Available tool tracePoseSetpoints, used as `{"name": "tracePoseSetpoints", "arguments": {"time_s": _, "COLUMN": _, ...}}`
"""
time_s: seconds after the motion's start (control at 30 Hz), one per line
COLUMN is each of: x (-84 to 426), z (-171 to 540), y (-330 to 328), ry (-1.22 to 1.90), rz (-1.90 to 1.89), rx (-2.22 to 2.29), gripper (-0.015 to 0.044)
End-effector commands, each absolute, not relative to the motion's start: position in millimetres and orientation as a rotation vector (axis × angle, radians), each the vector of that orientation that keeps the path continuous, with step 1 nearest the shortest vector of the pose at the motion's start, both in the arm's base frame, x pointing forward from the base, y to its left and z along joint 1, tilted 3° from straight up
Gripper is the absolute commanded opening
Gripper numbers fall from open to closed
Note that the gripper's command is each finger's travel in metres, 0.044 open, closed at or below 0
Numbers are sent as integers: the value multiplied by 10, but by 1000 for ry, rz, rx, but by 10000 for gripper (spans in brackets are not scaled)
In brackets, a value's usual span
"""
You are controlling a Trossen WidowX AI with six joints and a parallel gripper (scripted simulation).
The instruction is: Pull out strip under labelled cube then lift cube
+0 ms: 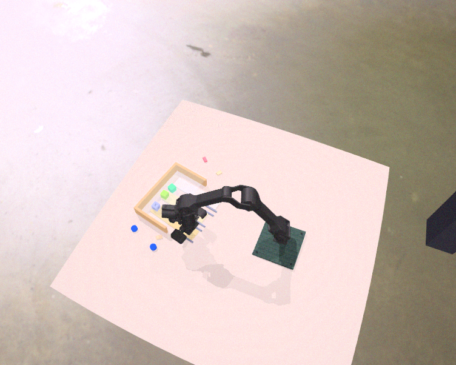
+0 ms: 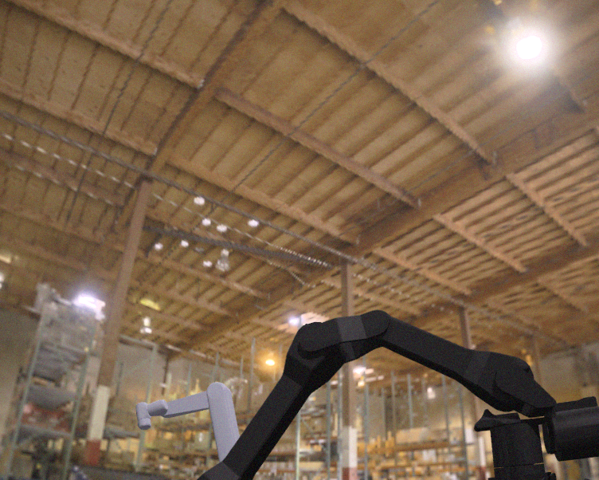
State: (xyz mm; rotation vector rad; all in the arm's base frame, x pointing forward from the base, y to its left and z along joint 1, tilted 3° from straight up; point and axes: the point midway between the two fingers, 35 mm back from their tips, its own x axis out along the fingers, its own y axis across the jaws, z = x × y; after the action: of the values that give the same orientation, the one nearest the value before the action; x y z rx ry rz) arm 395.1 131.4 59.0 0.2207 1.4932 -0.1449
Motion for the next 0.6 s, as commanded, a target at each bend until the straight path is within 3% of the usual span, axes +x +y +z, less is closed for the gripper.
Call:
{"name": "tracePoseSetpoints", "arguments": {"time_s": 0.0, "x": 3955, "z": 572, "y": 1310, "ry": 1492, "rz": -147, "rx": 219, "gripper": 0}}
{"name": "tracePoseSetpoints", "arguments": {"time_s": 0.57, "x": 3957, "z": 555, "y": 1311, "ry": 1492, "rz": -147, "rx": 219, "gripper": 0}}
